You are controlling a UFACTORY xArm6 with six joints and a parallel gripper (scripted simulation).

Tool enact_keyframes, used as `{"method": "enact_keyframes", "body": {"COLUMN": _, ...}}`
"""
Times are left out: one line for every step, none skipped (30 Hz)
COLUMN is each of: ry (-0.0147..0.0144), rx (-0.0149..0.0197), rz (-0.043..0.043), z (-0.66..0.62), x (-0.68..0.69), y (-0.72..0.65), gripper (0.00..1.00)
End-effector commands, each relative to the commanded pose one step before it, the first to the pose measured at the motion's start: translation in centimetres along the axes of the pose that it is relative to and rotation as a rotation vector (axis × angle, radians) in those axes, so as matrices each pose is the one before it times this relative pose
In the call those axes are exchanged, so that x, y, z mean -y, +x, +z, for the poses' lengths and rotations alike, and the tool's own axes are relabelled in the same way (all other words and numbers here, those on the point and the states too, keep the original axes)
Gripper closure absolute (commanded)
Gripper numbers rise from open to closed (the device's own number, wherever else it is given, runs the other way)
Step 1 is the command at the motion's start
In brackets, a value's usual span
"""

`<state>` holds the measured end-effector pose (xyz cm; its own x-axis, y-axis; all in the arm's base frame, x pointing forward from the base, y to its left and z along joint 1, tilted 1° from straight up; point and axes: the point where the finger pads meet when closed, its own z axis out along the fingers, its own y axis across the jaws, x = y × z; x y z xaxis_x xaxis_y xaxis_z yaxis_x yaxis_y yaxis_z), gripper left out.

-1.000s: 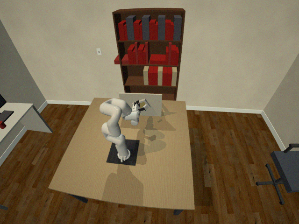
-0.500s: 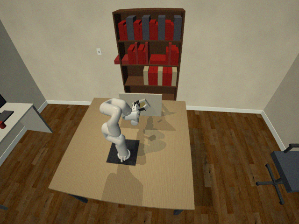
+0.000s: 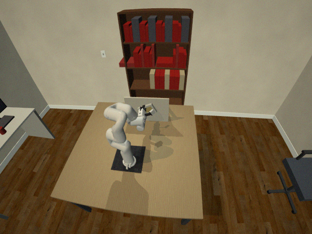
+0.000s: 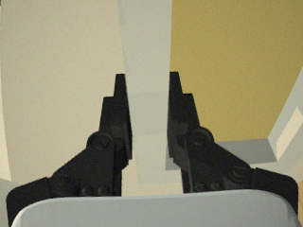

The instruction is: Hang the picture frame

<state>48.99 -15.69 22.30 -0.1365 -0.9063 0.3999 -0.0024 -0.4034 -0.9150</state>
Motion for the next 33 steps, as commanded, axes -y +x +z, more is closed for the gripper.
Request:
{"method": "enact_keyframes", "body": {"ry": 0.00466, "rx": -0.00084, "rz": 0.01083, "z": 0.112, "x": 0.219, "y": 0.109, "gripper": 1.00}}
{"method": "enact_keyframes", "body": {"ry": 0.00000, "rx": -0.00016, "rz": 0.00258, "z": 0.001, "x": 0.006, "y": 0.015, "gripper": 1.00}}
{"method": "enact_keyframes", "body": {"ry": 0.00000, "rx": 0.00000, "rz": 0.00000, "z": 0.000, "x": 0.000, "y": 0.000, "gripper": 1.00}}
{"method": "enact_keyframes", "body": {"ry": 0.00000, "rx": 0.00000, "rz": 0.00000, "z": 0.000, "x": 0.000, "y": 0.000, "gripper": 1.00}}
{"method": "enact_keyframes", "body": {"ry": 0.00000, "rx": -0.00016, "rz": 0.00268, "z": 0.001, "x": 0.006, "y": 0.016, "gripper": 1.00}}
{"method": "enact_keyframes", "body": {"ry": 0.00000, "rx": -0.00016, "rz": 0.00280, "z": 0.001, "x": 0.006, "y": 0.016, "gripper": 1.00}}
{"method": "enact_keyframes", "body": {"ry": 0.00000, "rx": -0.00017, "rz": 0.00291, "z": 0.001, "x": 0.006, "y": 0.017, "gripper": 1.00}}
{"method": "enact_keyframes", "body": {"ry": 0.00000, "rx": -0.00017, "rz": 0.00302, "z": 0.001, "x": 0.007, "y": 0.018, "gripper": 1.00}}
{"method": "enact_keyframes", "body": {"ry": 0.00000, "rx": -0.00018, "rz": 0.00313, "z": 0.001, "x": 0.007, "y": 0.018, "gripper": 1.00}}
{"method": "enact_keyframes", "body": {"ry": 0.00000, "rx": -0.00018, "rz": 0.00324, "z": 0.001, "x": 0.007, "y": 0.019, "gripper": 1.00}}
{"method": "enact_keyframes", "body": {"ry": 0.00000, "rx": -0.00019, "rz": 0.00335, "z": 0.001, "x": 0.007, "y": 0.019, "gripper": 1.00}}
{"method": "enact_keyframes", "body": {"ry": 0.00000, "rx": -0.00020, "rz": 0.00346, "z": 0.001, "x": 0.008, "y": 0.020, "gripper": 1.00}}
{"method": "enact_keyframes", "body": {"ry": 0.00000, "rx": -0.00020, "rz": 0.00356, "z": 0.001, "x": 0.008, "y": 0.021, "gripper": 1.00}}
{"method": "enact_keyframes", "body": {"ry": 0.00000, "rx": -0.00021, "rz": 0.00367, "z": 0.001, "x": 0.008, "y": 0.021, "gripper": 1.00}}
{"method": "enact_keyframes", "body": {"ry": 0.00000, "rx": -0.00022, "rz": 0.00377, "z": 0.001, "x": 0.008, "y": 0.022, "gripper": 1.00}}
{"method": "enact_keyframes", "body": {"ry": 0.00000, "rx": -0.00022, "rz": 0.00387, "z": 0.001, "x": 0.008, "y": 0.023, "gripper": 1.00}}
{"method": "enact_keyframes", "body": {"ry": 0.00000, "rx": -0.00023, "rz": 0.00397, "z": 0.001, "x": 0.008, "y": 0.023, "gripper": 1.00}}
{"method": "enact_keyframes", "body": {"ry": 0.00000, "rx": -0.00023, "rz": 0.00407, "z": 0.001, "x": 0.008, "y": 0.024, "gripper": 1.00}}
{"method": "enact_keyframes", "body": {"ry": 0.00000, "rx": -0.00024, "rz": 0.00416, "z": 0.001, "x": 0.008, "y": 0.024, "gripper": 1.00}}
{"method": "enact_keyframes", "body": {"ry": 0.00000, "rx": 0.00000, "rz": 0.00000, "z": 0.000, "x": 0.000, "y": 0.000, "gripper": 1.00}}
{"method": "enact_keyframes", "body": {"ry": 0.00000, "rx": 0.00000, "rz": 0.00000, "z": 0.000, "x": 0.000, "y": 0.000, "gripper": 1.00}}
{"method": "enact_keyframes", "body": {"ry": 0.00000, "rx": -0.00024, "rz": 0.00426, "z": 0.001, "x": 0.009, "y": 0.025, "gripper": 1.00}}
{"method": "enact_keyframes", "body": {"ry": 0.00000, "rx": -0.00025, "rz": 0.00434, "z": 0.001, "x": 0.009, "y": 0.025, "gripper": 1.00}}
{"method": "enact_keyframes", "body": {"ry": 0.00000, "rx": -0.00025, "rz": 0.00443, "z": 0.001, "x": 0.009, "y": 0.026, "gripper": 1.00}}
{"method": "enact_keyframes", "body": {"ry": 0.00000, "rx": -0.00026, "rz": 0.00452, "z": 0.001, "x": 0.009, "y": 0.026, "gripper": 1.00}}
{"method": "enact_keyframes", "body": {"ry": 0.00000, "rx": -0.00026, "rz": 0.00460, "z": 0.001, "x": 0.008, "y": 0.027, "gripper": 1.00}}
{"method": "enact_keyframes", "body": {"ry": 0.00000, "rx": -0.00027, "rz": 0.00468, "z": 0.001, "x": 0.008, "y": 0.027, "gripper": 1.00}}
{"method": "enact_keyframes", "body": {"ry": 0.00000, "rx": -0.00027, "rz": 0.00475, "z": 0.001, "x": 0.009, "y": 0.028, "gripper": 1.00}}
{"method": "enact_keyframes", "body": {"ry": 0.00000, "rx": -0.00027, "rz": 0.00483, "z": 0.001, "x": 0.009, "y": 0.028, "gripper": 1.00}}
{"method": "enact_keyframes", "body": {"ry": 0.00000, "rx": -0.00028, "rz": 0.00489, "z": 0.001, "x": 0.009, "y": 0.028, "gripper": 1.00}}
{"method": "enact_keyframes", "body": {"ry": 0.00000, "rx": -0.00028, "rz": 0.00496, "z": 0.001, "x": 0.009, "y": 0.029, "gripper": 1.00}}
{"method": "enact_keyframes", "body": {"ry": 0.00000, "rx": -0.00029, "rz": 0.00502, "z": 0.001, "x": 0.010, "y": 0.029, "gripper": 1.00}}
{"method": "enact_keyframes", "body": {"ry": 0.00000, "rx": -0.00029, "rz": 0.00509, "z": 0.001, "x": 0.007, "y": 0.030, "gripper": 1.00}}
